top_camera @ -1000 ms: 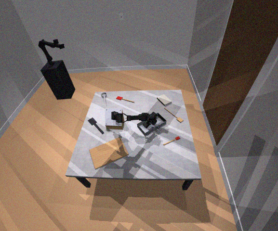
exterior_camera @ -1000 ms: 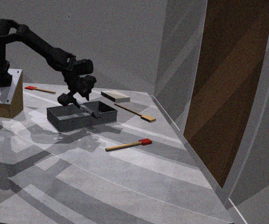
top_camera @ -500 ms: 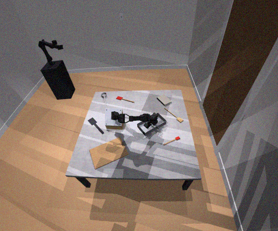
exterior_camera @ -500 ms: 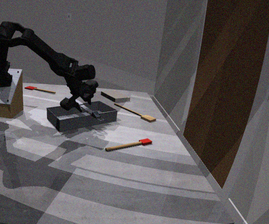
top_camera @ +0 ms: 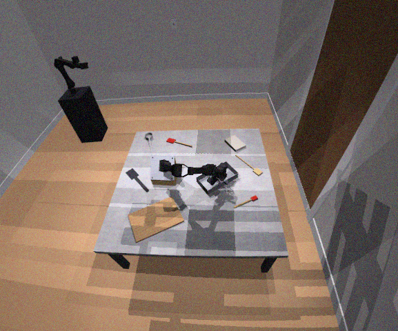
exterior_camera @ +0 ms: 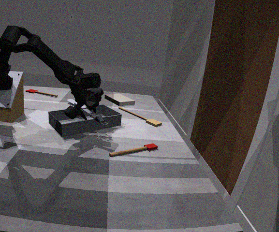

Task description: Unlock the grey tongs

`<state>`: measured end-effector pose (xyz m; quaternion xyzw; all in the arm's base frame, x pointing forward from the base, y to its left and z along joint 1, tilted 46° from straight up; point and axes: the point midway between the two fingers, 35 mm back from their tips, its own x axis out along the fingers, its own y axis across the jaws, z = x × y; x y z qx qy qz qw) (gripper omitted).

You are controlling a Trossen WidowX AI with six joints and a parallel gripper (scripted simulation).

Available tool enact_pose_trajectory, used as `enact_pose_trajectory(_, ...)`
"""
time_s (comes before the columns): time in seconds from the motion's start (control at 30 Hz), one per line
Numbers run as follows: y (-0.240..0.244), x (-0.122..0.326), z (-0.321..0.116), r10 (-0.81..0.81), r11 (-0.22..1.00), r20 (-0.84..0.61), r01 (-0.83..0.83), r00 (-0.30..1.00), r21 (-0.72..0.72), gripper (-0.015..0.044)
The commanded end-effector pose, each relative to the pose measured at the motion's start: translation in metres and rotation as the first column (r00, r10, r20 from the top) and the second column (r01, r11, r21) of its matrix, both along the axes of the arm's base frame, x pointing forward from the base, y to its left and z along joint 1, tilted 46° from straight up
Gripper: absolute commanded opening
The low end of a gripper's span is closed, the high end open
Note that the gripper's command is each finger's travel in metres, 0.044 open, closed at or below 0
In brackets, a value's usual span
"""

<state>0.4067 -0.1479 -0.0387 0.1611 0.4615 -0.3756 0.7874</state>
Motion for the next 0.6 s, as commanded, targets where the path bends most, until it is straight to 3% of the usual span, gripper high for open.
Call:
enact_pose_trajectory(0.0, -0.004, 0.002, -0.006, 0.000, 1.000, 0.001, 0.000, 1.000, 0.001, 0.0260)
enact_pose_trajectory(0.3, -0.010, 0.004, -0.016, 0.000, 1.000, 0.001, 0.000, 1.000, 0.000, 0.0260)
enact_pose_trajectory(0.5, -0.007, 0.003, -0.014, 0.000, 1.000, -0.001, 0.000, 1.000, 0.000, 0.0103)
enact_pose_trajectory(0.57, -0.007, 0.003, -0.014, 0.000, 1.000, -0.001, 0.000, 1.000, 0.000, 0.0089)
